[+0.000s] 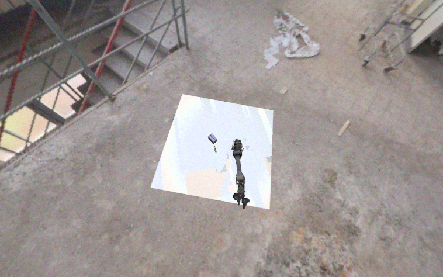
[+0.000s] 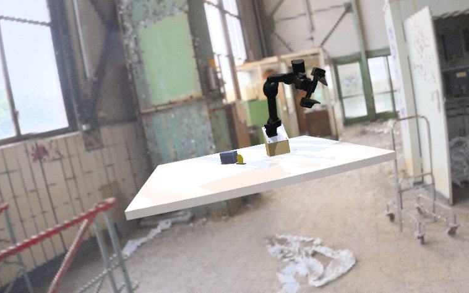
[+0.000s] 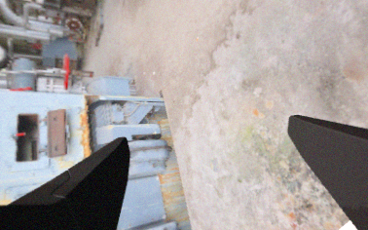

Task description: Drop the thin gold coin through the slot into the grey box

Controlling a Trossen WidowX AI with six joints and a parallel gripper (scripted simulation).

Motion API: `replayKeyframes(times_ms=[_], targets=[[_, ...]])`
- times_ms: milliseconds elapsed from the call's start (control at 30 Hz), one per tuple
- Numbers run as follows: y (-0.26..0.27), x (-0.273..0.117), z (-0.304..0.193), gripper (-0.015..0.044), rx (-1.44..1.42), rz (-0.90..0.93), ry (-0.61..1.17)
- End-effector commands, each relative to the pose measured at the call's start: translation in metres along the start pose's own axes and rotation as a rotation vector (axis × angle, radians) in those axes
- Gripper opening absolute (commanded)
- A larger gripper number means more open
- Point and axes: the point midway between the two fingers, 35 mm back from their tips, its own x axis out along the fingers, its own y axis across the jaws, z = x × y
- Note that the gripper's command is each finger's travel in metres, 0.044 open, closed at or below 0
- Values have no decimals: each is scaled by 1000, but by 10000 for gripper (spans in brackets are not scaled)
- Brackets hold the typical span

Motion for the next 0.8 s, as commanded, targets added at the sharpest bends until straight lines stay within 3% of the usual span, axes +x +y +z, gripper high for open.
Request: replayKeyframes(times_ms=[0,133,267,500,767], targets=[[-1,0,0,374,-2,-3,0],[-33,7,2,269,-36,-86,5],[-97,11,11,164,-84,-254,13],[-215,-1,44,161,-121,-556,19],[-336,-61,96,161,-66,-878,-6]])
